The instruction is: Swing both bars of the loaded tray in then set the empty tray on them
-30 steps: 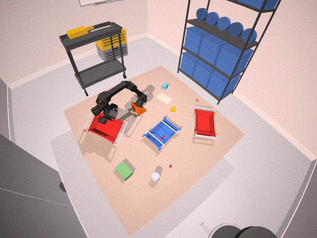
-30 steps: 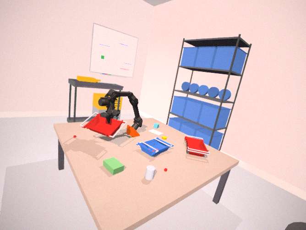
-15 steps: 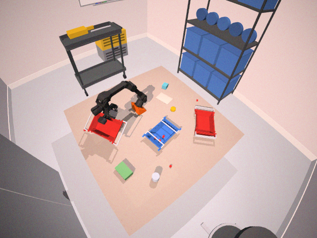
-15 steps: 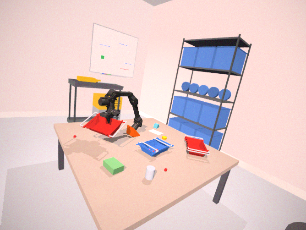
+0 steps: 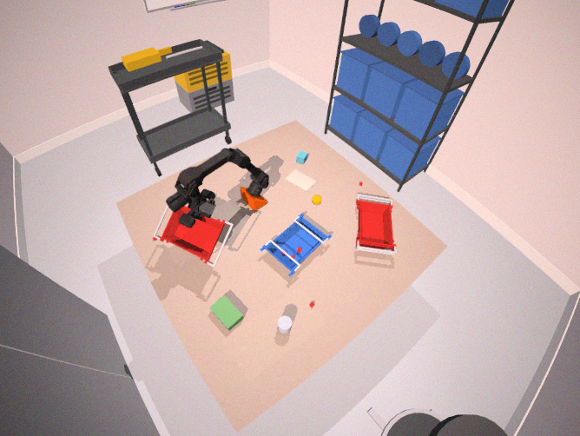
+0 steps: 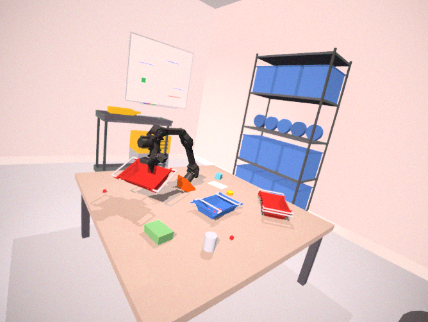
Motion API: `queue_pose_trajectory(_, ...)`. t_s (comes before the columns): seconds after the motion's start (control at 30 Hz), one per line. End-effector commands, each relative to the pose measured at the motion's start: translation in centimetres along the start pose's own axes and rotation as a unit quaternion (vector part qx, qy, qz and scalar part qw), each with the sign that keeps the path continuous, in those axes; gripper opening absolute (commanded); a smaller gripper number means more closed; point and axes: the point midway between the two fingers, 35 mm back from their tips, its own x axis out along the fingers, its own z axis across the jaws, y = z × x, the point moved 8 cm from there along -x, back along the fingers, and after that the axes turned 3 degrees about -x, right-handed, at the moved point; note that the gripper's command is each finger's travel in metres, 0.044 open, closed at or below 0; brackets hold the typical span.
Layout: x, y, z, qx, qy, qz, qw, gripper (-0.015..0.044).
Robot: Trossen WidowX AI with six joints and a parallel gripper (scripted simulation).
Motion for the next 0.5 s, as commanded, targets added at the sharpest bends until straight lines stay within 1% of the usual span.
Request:
queue_pose_trajectory(0.0,-1.0,-0.9,0.0,-0.014,0.014,0.006,1.000,0.0000)
queue_pose_trajectory(0.47,-2.8,-9.5,0.7,-0.124,0.031,0.011,0.992,0.0000)
